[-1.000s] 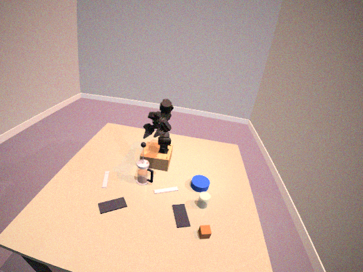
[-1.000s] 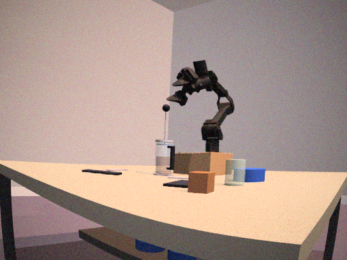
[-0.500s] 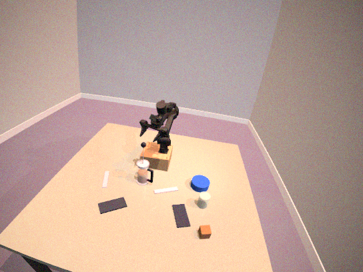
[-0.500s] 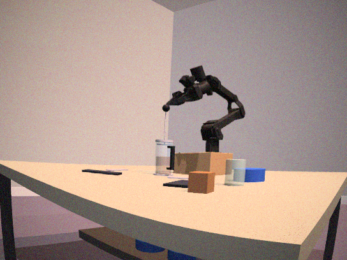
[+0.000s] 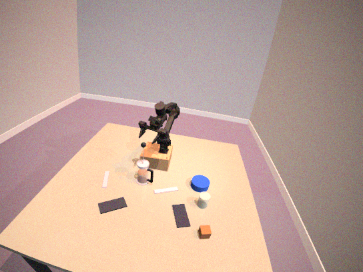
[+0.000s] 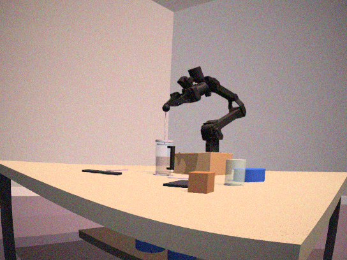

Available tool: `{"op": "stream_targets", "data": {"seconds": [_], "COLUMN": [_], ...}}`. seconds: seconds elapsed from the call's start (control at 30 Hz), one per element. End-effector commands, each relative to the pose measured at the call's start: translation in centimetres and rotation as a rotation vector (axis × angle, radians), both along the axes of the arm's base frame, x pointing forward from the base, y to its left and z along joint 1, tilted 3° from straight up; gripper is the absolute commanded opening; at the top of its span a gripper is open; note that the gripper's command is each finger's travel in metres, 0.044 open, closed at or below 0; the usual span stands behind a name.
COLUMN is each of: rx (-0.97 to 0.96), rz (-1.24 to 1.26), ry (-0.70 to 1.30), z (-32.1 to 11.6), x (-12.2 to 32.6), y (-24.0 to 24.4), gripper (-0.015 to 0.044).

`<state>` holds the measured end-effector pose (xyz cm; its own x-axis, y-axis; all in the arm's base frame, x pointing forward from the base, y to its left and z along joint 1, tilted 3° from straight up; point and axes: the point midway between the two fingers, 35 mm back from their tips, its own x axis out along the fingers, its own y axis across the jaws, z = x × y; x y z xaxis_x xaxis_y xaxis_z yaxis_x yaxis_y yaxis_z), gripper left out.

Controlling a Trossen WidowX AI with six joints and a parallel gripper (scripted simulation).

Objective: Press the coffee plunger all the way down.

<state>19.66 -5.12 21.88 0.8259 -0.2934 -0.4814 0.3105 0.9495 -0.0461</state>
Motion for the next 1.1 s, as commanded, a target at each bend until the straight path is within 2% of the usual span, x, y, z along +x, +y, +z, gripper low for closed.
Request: {"op": "stream_targets", "data": {"seconds": [0.0,0.47,0.87,1.07], "rx": [0.000,-0.001,-0.001,-0.001], "rz": [0.006,0.006,0.006,0.006], "ry": [0.008,0.006,0.006,0.006], "z": [-0.6,-1.7,-1.7,-1.7], "x": [0.6,2.2,2.2,2.2], "y": [-0.1,-0.8,-0.8,-0.8], "gripper": [0.0440,0.0440,0.0125,0.0125]}}
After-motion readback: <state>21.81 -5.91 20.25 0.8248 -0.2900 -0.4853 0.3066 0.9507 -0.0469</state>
